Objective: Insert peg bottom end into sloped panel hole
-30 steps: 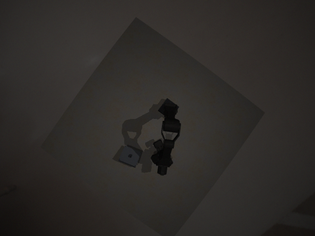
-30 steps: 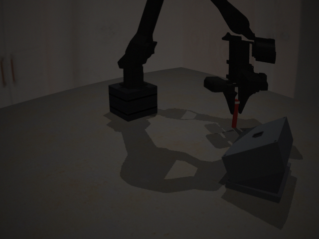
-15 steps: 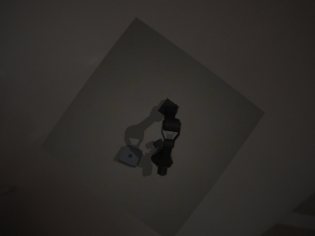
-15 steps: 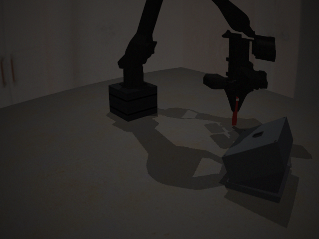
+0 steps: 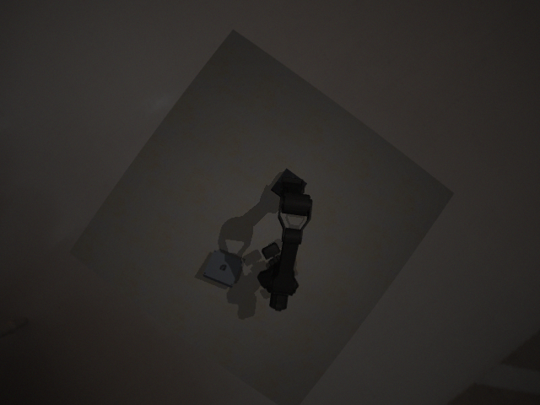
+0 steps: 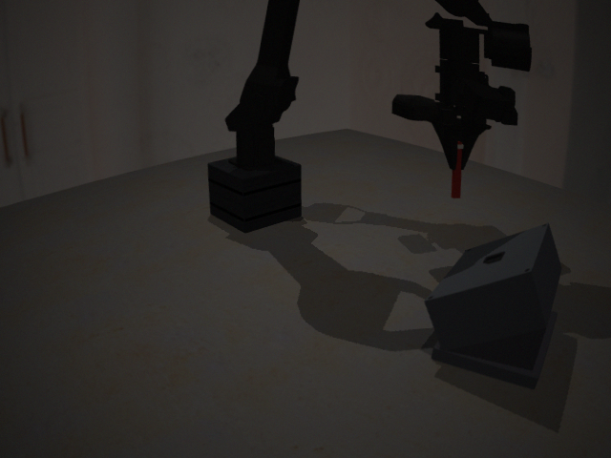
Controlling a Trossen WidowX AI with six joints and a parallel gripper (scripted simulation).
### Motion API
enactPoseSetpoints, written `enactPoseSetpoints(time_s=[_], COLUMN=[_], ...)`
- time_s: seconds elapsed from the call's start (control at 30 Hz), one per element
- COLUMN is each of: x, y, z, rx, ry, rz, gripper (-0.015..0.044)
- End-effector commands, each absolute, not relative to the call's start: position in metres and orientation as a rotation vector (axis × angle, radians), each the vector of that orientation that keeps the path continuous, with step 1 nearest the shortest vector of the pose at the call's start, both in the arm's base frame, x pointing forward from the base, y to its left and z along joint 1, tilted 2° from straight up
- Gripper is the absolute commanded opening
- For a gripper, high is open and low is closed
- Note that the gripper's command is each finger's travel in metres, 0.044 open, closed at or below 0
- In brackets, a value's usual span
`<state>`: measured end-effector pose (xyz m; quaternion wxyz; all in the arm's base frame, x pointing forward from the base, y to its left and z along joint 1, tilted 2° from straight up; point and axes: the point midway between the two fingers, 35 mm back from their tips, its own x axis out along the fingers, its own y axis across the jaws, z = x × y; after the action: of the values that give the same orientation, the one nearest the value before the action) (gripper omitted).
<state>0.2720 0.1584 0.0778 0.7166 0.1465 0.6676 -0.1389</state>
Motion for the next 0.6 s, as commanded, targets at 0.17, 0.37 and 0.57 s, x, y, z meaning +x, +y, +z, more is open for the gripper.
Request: enactPoseSetpoints(time_s=[0.17, 0.37, 0.57], x=[0.276, 0.281, 0.287], y=[0.154, 0.148, 0.142], z=[0.087, 0.090, 0.093], rx=[0.318, 0.308, 0.297], ry=[1.478, 1.471, 1.462], rz=[-0.279, -0.245, -0.211], gripper=[0.0000, 0.0000, 0.0000])
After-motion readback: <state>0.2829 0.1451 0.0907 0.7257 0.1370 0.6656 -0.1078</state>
